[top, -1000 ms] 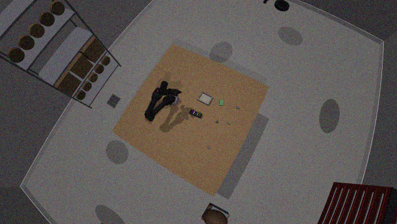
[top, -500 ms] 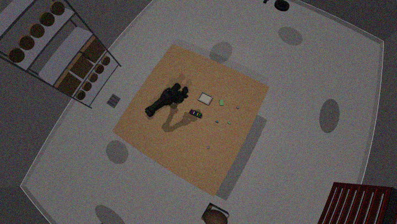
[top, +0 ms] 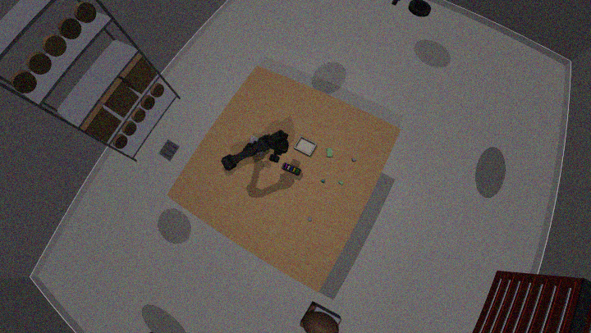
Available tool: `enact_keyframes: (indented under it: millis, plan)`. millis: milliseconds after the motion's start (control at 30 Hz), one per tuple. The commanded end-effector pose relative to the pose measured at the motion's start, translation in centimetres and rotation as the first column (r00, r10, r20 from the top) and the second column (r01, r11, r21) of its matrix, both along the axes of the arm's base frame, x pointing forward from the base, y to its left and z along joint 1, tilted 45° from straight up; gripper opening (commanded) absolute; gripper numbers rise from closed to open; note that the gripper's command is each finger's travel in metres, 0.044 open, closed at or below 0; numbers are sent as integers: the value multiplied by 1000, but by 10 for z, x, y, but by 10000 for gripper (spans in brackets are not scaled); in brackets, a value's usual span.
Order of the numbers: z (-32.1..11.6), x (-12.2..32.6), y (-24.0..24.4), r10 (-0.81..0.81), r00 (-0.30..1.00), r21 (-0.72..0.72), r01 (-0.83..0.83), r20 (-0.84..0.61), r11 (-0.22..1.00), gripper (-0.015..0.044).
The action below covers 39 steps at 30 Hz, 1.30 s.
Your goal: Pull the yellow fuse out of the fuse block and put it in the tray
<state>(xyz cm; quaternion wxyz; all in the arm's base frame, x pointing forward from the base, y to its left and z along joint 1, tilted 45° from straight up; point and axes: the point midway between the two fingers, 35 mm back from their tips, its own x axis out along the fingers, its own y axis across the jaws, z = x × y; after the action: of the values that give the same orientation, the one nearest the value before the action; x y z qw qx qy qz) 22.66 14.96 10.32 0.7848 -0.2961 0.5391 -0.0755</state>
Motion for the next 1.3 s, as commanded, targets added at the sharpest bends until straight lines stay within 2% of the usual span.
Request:
enact_keyframes:
  millis: [0,267,567,1267]
  plan:
    - [-29,45,-43,309,803,-248,-481,-510,841,74]
    - [-47,64,-72,368,513,-158,-722,-776,673,74]
    - [-68,81,-107,359,93,98,-872,-929,480,74]
    - [-68,85,-113,358,83,105,-874,-930,475,74]
